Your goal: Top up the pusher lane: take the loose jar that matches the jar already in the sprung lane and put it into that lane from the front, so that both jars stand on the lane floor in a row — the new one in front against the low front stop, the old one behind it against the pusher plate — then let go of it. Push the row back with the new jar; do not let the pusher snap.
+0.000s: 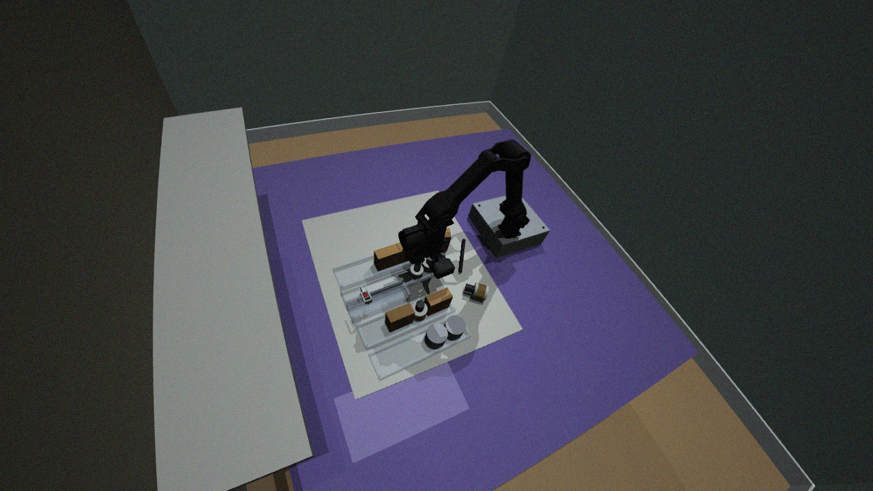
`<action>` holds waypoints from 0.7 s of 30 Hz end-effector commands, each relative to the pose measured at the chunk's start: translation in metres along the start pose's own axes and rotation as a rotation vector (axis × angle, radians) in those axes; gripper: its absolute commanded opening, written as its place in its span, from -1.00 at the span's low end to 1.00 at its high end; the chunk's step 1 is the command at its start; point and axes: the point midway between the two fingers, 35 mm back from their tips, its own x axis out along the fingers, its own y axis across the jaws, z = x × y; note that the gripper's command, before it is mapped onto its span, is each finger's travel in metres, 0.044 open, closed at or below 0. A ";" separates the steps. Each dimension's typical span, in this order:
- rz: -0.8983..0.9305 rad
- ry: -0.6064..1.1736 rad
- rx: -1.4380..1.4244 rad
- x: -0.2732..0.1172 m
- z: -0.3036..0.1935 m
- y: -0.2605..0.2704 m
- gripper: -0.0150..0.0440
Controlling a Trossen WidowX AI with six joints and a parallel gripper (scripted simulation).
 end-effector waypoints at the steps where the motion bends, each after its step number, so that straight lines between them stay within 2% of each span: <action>1: 0.000 -0.034 -0.005 -0.006 0.011 0.000 -0.49; 21: 0.000 -0.035 -0.005 -0.008 0.019 0.000 -0.49</action>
